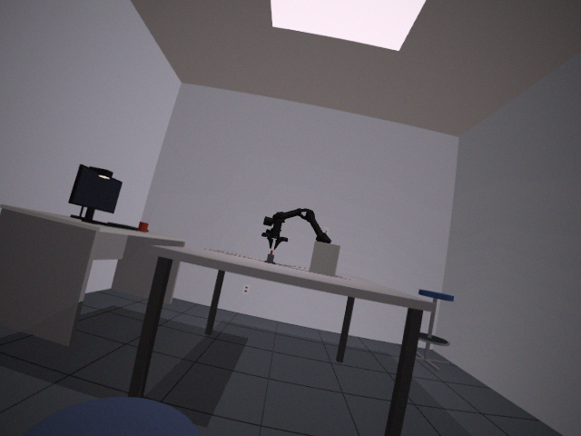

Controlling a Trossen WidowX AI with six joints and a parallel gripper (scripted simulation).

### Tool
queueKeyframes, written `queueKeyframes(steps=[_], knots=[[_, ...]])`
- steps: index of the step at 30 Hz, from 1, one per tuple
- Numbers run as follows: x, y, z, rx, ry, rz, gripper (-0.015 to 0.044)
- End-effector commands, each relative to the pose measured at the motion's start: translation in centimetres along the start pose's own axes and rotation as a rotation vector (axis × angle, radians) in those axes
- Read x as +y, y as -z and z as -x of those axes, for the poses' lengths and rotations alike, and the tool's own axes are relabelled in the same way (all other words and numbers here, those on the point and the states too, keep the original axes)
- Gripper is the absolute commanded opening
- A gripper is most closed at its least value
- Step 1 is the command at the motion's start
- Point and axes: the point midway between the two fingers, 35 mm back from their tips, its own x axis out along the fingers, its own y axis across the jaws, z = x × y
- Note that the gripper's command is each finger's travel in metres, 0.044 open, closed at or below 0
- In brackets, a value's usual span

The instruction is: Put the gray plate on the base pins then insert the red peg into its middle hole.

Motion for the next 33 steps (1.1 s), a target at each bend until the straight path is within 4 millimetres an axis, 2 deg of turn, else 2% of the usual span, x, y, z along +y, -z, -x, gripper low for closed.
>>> queueKeyframes(steps=[1,33], knots=[[0.0,0.0,0.0,0.000,0.000,0.000,0.0150],[0.2,0.2,2.2,-0.003,0.004,0.003,0.0150]])
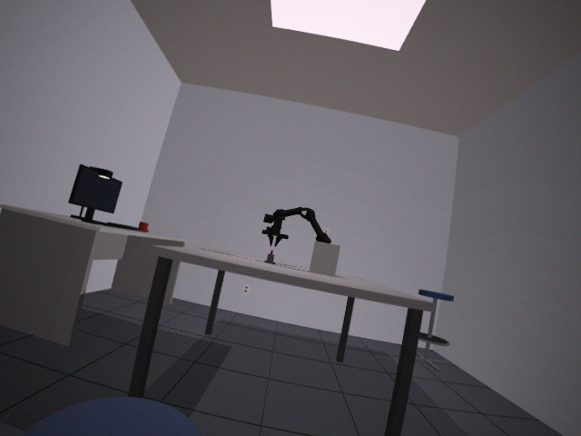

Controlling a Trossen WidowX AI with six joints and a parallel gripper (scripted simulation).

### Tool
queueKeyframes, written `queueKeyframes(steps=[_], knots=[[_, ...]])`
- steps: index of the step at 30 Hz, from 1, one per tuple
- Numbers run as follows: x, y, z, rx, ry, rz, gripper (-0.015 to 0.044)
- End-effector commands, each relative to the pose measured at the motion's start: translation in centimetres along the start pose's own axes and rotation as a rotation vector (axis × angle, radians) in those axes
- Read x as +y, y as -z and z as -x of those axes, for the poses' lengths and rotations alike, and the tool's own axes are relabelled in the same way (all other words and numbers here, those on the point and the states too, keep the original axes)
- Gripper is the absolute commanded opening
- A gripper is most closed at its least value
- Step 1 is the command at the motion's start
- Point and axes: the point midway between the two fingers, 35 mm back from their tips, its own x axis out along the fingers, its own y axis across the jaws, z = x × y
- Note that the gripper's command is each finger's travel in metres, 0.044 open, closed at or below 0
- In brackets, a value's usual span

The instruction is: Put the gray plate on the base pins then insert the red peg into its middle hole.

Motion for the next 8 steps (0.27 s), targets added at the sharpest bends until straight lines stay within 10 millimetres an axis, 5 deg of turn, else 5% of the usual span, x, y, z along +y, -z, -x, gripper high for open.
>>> queueKeyframes(steps=[1,8], knots=[[0.00,0.00,0.33,0.002,0.000,-0.003,0.0150],[0.00,-0.04,0.77,0.002,0.000,-0.003,0.0150]])
